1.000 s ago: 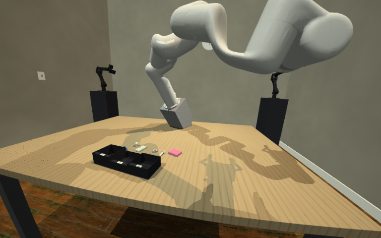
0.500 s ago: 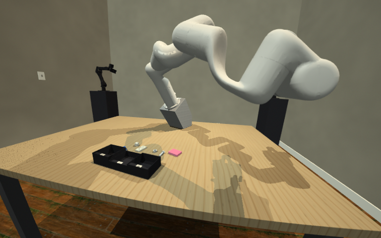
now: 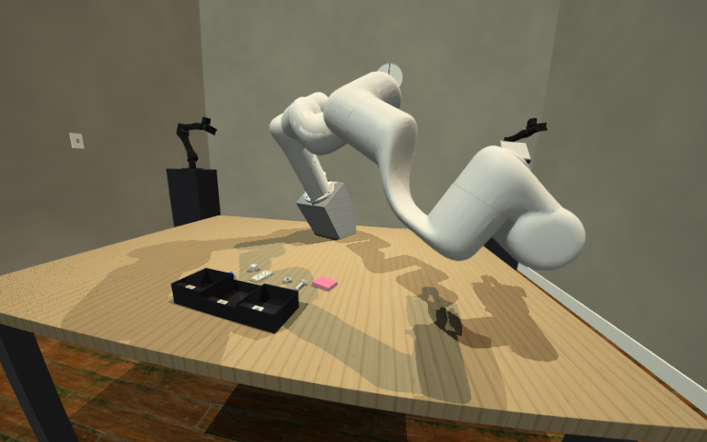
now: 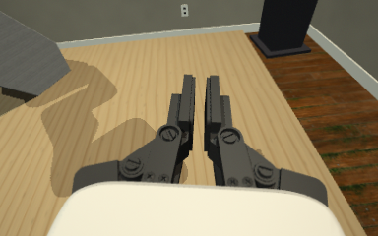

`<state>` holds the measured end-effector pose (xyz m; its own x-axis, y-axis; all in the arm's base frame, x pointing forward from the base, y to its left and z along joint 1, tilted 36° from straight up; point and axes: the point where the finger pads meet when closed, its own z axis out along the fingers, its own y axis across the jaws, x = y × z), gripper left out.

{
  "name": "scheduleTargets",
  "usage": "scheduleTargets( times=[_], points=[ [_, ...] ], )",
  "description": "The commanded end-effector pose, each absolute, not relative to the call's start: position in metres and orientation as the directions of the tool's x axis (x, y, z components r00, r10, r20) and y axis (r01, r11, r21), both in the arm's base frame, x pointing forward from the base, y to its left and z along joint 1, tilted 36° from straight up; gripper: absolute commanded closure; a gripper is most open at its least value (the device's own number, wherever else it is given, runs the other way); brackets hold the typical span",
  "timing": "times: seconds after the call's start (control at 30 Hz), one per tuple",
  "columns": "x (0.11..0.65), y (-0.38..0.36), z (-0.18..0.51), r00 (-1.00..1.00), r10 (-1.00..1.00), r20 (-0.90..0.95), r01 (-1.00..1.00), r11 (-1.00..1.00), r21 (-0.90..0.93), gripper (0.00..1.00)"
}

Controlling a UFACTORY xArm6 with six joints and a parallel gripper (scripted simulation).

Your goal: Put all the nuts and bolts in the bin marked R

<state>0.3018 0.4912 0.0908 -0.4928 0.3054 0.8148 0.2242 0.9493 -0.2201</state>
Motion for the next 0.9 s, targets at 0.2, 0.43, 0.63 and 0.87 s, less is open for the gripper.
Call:
scheduleTargets(
  times=[0.2,0.43,0.63,0.87],
  points=[
    [0.322,0.481,0.107,-0.509,0.444,0.737,0.329,0.892,-0.31,0.93],
    [0.34,0.467,0.123,-0.495,0.594,0.634,0.451,0.8,-0.396,0.93],
    [0.351,0.456,0.134,-0.472,0.678,0.563,0.527,0.73,-0.436,0.93],
    [0.364,0.437,0.149,-0.422,0.783,0.457,0.63,0.616,-0.473,0.93]
  ],
)
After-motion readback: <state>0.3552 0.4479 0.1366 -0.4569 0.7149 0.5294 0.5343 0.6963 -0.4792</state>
